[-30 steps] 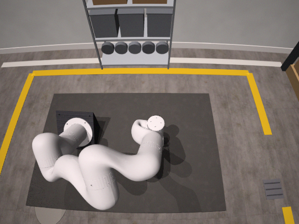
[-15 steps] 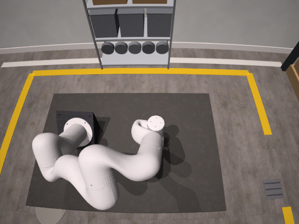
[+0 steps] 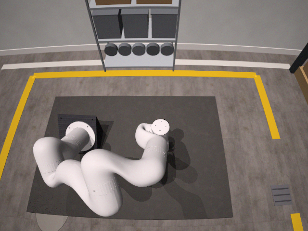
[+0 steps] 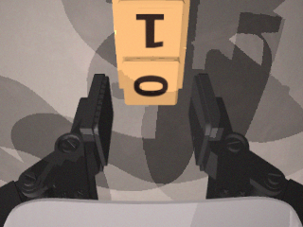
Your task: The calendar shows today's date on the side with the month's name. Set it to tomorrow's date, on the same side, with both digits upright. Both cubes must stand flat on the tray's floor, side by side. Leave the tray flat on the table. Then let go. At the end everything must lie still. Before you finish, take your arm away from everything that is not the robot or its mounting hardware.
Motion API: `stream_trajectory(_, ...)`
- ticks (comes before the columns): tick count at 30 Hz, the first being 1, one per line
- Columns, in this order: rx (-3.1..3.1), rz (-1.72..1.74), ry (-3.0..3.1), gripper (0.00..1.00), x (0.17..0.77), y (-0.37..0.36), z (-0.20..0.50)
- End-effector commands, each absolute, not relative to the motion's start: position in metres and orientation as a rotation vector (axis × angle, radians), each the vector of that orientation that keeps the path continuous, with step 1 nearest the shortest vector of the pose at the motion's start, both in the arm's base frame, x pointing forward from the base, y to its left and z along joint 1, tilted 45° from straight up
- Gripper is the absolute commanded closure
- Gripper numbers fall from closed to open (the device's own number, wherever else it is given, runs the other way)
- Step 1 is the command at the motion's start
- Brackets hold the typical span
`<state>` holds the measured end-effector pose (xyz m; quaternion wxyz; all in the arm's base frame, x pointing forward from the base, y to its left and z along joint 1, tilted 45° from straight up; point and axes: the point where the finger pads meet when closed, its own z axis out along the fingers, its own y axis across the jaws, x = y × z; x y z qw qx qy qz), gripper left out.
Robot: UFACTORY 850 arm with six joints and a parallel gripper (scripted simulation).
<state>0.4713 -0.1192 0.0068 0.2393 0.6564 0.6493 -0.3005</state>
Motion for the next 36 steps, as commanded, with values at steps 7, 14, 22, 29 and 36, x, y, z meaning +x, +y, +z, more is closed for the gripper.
stream_trajectory(7, 1.797, -0.821, 1.778, 0.51, 0.472, -0.121, 0.005)
stream_trajectory(14, 1.797, -0.821, 1.778, 0.51, 0.471, -0.126, 0.000)
stream_trajectory(22, 1.797, -0.821, 1.778, 0.51, 0.470, -0.135, -0.009)
stream_trajectory(29, 1.797, -0.821, 1.778, 0.51, 0.470, -0.138, -0.013)
stream_trajectory(36, 1.797, -0.821, 1.778, 0.51, 0.470, -0.139, -0.013)
